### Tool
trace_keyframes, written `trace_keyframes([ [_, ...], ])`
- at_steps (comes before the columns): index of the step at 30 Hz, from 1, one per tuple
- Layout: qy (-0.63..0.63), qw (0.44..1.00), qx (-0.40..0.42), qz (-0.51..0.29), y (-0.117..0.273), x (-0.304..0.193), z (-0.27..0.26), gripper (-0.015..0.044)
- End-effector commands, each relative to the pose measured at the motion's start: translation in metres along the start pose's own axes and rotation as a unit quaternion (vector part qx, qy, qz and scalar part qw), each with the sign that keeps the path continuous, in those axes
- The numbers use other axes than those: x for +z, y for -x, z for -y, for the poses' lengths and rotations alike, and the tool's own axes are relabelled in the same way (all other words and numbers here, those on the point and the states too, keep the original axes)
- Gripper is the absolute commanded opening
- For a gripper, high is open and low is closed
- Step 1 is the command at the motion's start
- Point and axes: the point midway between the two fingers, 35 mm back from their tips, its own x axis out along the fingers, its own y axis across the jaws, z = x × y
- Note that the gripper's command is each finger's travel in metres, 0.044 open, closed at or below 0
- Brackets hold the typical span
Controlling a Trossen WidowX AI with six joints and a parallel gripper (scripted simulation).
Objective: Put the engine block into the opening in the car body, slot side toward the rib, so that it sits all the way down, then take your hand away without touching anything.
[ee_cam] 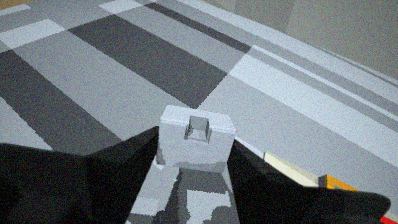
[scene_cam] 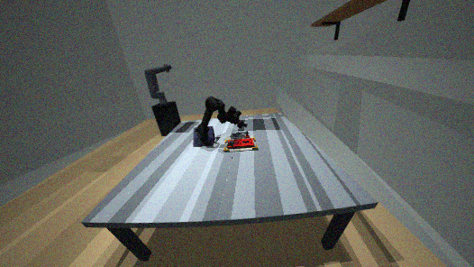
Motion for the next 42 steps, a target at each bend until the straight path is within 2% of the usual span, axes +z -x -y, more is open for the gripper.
trace_keyframes([
  [1, 0.006, 1.0, 0.004, -0.004, -0.002, -0.008, -0.002, 0.0],
  [42, 0.007, 1.0, 0.003, -0.004, -0.032, -0.058, -0.001, 0.0],
])
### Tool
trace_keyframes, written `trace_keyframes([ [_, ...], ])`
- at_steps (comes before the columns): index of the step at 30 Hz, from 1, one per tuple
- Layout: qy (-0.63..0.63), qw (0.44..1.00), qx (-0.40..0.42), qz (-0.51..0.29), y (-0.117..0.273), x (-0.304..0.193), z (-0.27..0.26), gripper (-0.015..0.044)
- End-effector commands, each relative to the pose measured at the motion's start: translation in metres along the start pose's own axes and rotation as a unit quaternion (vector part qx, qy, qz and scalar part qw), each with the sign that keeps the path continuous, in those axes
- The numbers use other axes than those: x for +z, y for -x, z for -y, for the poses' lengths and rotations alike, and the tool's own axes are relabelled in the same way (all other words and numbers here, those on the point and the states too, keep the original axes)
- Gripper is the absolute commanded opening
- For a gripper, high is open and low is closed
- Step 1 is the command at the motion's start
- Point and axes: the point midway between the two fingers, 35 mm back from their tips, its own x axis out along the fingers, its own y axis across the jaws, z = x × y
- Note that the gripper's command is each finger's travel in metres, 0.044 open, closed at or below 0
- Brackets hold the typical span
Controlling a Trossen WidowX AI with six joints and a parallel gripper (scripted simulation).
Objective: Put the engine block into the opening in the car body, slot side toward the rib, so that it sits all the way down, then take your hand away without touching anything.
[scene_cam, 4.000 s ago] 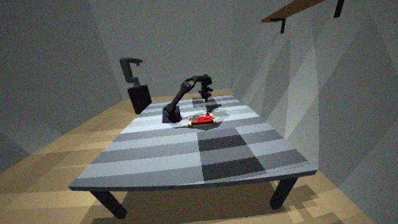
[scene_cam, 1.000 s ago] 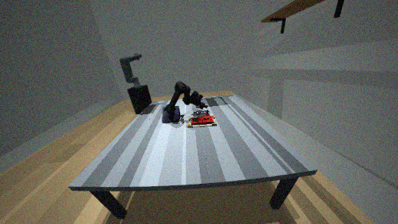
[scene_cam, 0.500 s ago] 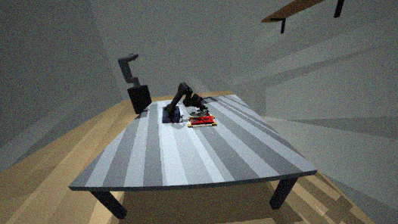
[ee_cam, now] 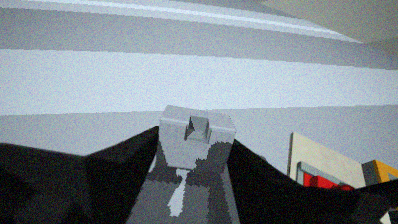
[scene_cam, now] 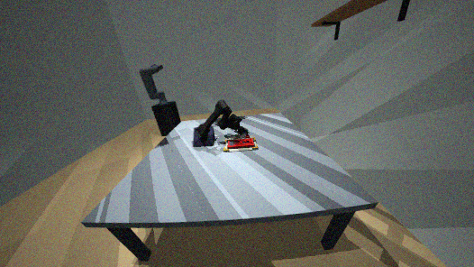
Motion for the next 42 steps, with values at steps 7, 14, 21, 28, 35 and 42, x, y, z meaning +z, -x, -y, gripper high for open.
trace_keyframes([
  [7, 0.005, 1.0, 0.002, -0.009, -0.0015, -0.0049, -0.001, 0.0],
  [14, 0.005, 1.0, 0.002, -0.009, -0.0021, -0.002, 0.0, 0.0],
  [21, 0.005, 1.0, 0.002, -0.009, -0.0021, -0.002, 0.0, 0.0],
  [28, 0.005, 1.0, 0.002, -0.009, -0.0021, -0.002, 0.0, 0.0],
  [35, 0.005, 1.0, 0.002, -0.009, -0.0021, -0.002, 0.0, 0.0],
  [42, 0.005, 1.0, 0.002, -0.009, -0.0021, -0.002, 0.0, 0.0],
])
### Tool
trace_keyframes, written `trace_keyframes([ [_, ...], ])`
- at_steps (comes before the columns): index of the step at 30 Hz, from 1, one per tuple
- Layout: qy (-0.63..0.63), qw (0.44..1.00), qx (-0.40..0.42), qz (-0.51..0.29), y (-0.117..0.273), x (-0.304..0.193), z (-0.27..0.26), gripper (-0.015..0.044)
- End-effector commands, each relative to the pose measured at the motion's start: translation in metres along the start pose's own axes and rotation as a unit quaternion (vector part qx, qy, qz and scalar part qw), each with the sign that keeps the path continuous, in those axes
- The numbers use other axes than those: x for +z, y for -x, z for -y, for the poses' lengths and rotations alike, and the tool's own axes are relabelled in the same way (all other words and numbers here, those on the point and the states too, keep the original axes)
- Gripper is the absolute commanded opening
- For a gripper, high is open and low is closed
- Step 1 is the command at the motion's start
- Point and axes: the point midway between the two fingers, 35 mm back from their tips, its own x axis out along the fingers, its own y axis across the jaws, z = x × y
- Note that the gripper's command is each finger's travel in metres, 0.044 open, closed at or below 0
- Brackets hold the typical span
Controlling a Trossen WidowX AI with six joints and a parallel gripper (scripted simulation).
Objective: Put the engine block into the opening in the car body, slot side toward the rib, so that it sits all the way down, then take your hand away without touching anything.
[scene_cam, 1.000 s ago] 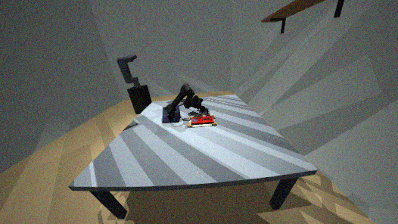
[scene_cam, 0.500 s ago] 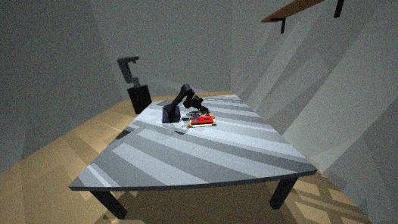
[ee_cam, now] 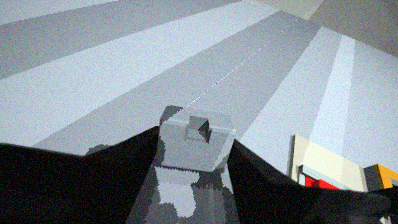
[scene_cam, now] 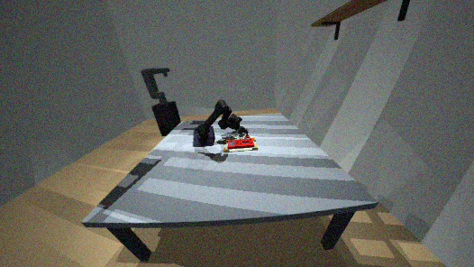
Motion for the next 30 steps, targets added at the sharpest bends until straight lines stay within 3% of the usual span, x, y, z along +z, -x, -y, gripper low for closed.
trace_keyframes([
  [1, 0.0, 1.0, -0.002, -0.006, -0.001, -0.003, 0.001, 0.0],
  [2, 0.0, 1.0, -0.002, -0.006, -0.001, -0.003, 0.001, 0.0],
  [19, 0.0, 1.0, 0.0, 0.0, 0.0, 0.0, 0.0, 0.044],
  [30, -0.001, 1.0, -0.001, -0.005, 0.019, 0.005, 0.0, 0.044],
])
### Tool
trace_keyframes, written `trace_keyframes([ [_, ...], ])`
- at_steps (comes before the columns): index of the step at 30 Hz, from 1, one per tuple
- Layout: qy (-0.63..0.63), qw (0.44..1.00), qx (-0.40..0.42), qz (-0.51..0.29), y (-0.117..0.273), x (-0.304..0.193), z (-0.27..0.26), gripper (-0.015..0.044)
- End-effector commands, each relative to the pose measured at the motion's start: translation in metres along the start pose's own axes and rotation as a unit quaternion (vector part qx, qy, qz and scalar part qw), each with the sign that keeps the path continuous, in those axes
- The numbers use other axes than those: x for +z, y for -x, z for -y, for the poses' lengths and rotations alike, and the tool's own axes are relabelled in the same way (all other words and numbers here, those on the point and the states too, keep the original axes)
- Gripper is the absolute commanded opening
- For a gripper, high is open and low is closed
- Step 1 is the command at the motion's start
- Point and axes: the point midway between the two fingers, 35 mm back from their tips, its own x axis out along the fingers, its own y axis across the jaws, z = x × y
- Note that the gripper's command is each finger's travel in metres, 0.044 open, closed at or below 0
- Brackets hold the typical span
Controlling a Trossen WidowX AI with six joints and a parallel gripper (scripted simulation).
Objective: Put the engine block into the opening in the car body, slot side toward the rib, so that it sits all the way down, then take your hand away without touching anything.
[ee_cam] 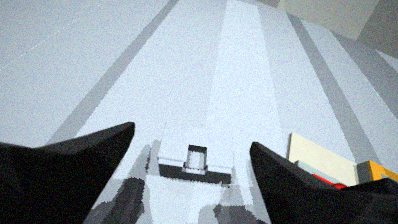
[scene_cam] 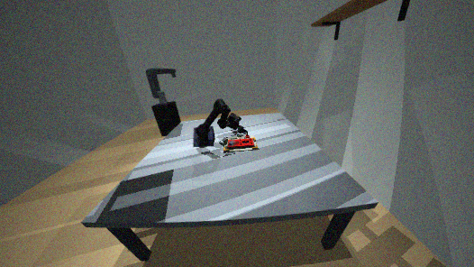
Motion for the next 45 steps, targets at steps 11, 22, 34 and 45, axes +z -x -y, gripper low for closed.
trace_keyframes([
  [11, -0.001, 1.0, 0.0, 0.002, 0.031, 0.01, -0.001, 0.044],
  [22, -0.001, 1.0, 0.0, 0.002, 0.031, 0.01, -0.001, 0.044],
  [34, -0.026, 0.997, 0.05, -0.059, -0.01, 0.031, -0.026, 0.044],
  [45, -0.039, 0.978, 0.063, -0.197, -0.03, 0.043, -0.038, 0.044],
])
